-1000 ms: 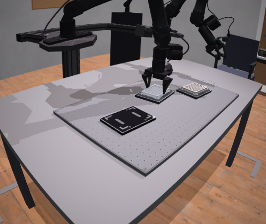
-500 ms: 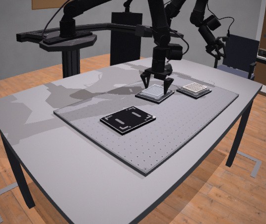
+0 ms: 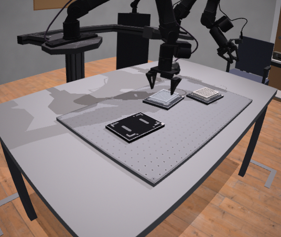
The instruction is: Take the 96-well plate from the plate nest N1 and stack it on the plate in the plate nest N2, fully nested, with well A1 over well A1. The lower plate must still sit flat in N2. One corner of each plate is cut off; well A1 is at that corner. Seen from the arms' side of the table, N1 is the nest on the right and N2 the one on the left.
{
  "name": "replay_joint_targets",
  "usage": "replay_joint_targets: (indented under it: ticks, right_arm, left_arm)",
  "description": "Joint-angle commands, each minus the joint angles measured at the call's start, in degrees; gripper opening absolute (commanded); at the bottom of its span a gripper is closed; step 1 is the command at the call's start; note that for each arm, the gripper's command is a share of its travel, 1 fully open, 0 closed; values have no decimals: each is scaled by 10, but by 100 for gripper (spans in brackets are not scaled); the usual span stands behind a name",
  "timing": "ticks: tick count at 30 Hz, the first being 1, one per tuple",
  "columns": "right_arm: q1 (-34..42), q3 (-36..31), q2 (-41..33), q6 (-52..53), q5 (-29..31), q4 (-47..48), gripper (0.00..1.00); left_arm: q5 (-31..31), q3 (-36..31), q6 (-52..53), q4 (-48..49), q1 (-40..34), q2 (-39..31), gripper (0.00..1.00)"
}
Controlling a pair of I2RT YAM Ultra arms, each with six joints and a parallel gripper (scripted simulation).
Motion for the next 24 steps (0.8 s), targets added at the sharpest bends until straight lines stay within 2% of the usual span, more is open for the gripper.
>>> replay_joint_targets:
  ticks: [1, 5, 6, 15, 21, 24]
  right_arm:
    - [14, -24, -71, 11, -9, -38, 100]
    - [20, -38, -134, 17, -4, -86, 100]
    - [16, -24, -142, 18, -3, -93, 100]
    - [11, -11, -131, 17, 1, -86, 100]
    - [-10, -70, -166, 52, 11, 5, 100]
    - [-38, -135, -204, 82, 16, 72, 100]
  left_arm:
    - [1, -3, 1, 6, 3, 0, 100]
    - [1, -3, 1, 6, 3, 0, 100]
    - [1, -3, 1, 6, 3, 0, 100]
    - [1, -3, 1, 6, 3, 0, 100]
    - [1, -3, 1, 6, 3, 0, 100]
    - [1, -3, 1, 5, 2, 5, 100]
